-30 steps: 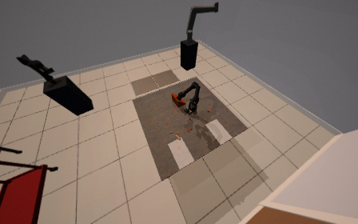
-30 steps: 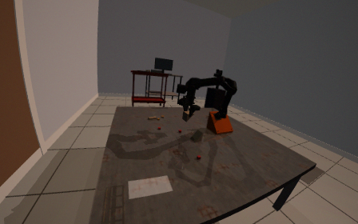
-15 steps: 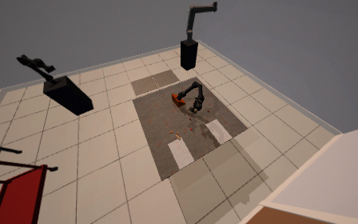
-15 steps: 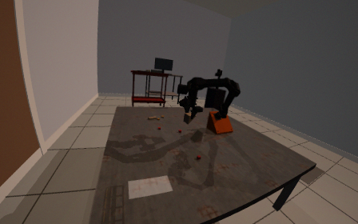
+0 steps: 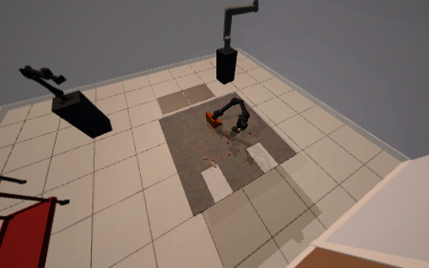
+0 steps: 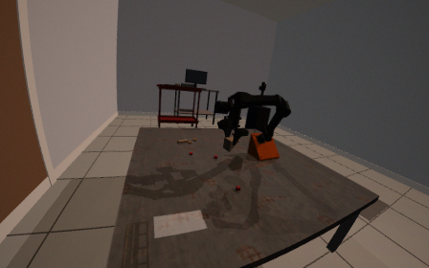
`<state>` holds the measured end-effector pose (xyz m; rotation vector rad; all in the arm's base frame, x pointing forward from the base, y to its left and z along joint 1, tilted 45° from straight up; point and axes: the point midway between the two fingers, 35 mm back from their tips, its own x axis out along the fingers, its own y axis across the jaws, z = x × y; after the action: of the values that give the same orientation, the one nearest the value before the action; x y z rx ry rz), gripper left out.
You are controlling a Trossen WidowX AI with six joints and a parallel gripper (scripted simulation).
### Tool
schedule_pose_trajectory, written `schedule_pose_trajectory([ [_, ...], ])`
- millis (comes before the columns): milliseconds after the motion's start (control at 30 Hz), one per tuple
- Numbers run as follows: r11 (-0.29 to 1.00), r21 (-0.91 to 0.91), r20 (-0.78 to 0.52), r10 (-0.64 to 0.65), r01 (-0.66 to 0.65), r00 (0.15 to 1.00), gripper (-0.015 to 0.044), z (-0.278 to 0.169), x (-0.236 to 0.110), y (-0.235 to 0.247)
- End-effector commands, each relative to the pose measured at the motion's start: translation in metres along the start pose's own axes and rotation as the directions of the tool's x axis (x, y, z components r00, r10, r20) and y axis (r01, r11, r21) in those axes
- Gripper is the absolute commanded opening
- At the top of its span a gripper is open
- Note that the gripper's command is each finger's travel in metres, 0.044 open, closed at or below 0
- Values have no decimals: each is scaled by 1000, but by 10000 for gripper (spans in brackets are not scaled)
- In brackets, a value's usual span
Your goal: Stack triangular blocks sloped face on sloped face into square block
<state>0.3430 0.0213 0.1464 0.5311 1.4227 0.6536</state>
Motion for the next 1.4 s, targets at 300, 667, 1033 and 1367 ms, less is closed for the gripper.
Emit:
schedule_pose_trajectory([
  [300,1000,1,12,-1,1,1000,0,-7,25,5],
  [667,1000,1,12,1,-1,1000,0,-24,62,6],
  [1033,1000,1,12,3,-3,1000,0,-37,91,6],
  [1367,1000,-2,20,6,-6,1000,0,-39,97,6],
])
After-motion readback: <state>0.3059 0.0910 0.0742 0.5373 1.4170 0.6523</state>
